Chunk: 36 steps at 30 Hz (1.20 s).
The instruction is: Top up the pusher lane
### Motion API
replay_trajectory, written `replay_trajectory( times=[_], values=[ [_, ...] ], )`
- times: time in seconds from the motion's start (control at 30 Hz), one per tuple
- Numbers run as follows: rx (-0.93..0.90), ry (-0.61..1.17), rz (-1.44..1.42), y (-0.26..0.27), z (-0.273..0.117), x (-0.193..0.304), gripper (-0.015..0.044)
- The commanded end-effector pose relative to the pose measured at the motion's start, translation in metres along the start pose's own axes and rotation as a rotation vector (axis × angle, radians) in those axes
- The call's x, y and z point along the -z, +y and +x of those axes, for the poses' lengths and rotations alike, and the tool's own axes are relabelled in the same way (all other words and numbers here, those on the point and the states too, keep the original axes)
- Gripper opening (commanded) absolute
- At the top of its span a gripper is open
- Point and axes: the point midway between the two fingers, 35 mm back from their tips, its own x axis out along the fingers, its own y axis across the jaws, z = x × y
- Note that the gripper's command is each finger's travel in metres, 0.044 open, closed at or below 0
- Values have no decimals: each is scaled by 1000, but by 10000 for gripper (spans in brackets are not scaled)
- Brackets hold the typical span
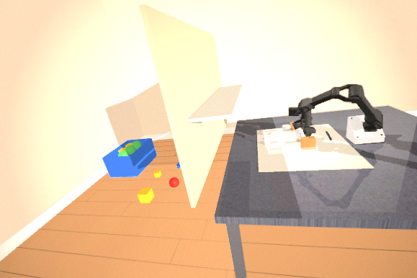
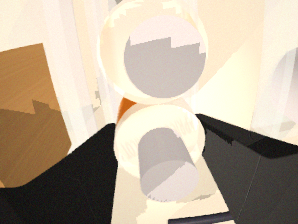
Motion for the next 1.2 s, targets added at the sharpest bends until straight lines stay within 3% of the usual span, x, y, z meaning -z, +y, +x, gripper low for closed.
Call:
replay_trajectory(
  times=[0.0,1.17],
  values=[
    [-7,-18,-13,3,1,-5,0],
    [-7,-17,-13,3,2,1,0]
  ],
)
